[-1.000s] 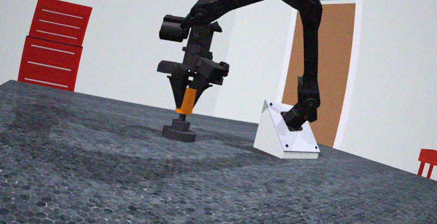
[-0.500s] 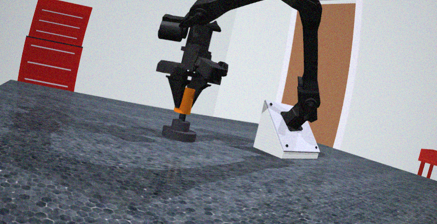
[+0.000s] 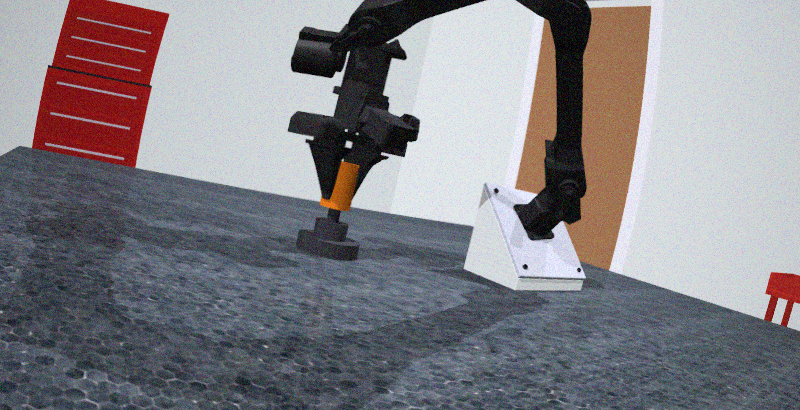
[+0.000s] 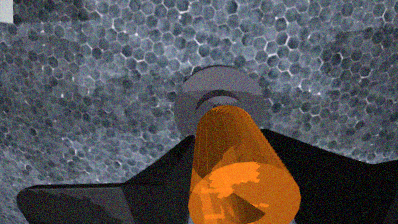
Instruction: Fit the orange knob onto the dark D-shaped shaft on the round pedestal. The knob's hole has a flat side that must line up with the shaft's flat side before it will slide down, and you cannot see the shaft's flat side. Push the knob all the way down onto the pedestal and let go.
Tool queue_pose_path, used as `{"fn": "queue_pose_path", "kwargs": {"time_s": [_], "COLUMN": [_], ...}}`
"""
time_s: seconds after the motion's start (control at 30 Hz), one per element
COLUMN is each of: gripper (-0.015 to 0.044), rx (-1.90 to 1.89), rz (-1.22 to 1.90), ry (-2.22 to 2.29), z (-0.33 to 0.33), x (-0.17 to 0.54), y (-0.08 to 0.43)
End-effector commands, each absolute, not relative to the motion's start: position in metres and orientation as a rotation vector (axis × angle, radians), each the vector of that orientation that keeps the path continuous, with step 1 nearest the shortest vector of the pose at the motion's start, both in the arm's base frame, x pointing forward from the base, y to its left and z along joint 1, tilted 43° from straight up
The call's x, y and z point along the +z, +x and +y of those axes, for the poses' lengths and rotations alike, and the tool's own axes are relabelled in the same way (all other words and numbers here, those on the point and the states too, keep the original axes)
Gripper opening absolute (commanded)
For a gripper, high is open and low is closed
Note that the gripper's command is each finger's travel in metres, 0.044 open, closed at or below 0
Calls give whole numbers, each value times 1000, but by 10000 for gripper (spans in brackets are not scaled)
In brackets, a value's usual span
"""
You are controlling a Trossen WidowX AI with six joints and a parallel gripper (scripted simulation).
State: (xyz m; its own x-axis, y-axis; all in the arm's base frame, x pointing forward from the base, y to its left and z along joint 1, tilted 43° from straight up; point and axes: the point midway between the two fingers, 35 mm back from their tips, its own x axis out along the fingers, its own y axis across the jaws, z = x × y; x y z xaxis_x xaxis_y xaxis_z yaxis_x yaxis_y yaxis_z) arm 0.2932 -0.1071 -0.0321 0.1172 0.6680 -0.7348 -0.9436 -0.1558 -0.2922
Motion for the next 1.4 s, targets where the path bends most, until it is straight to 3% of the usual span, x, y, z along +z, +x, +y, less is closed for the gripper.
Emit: {"fn": "queue_pose_path", "kwargs": {"time_s": [0.0, 1.37], "gripper": [0, 0], "rx": [1474, 1474], "rz": [386, 386], "ry": [-934, -934], "z": [-107, -107], "x": [-33, -33], "y": [291, 292]}}
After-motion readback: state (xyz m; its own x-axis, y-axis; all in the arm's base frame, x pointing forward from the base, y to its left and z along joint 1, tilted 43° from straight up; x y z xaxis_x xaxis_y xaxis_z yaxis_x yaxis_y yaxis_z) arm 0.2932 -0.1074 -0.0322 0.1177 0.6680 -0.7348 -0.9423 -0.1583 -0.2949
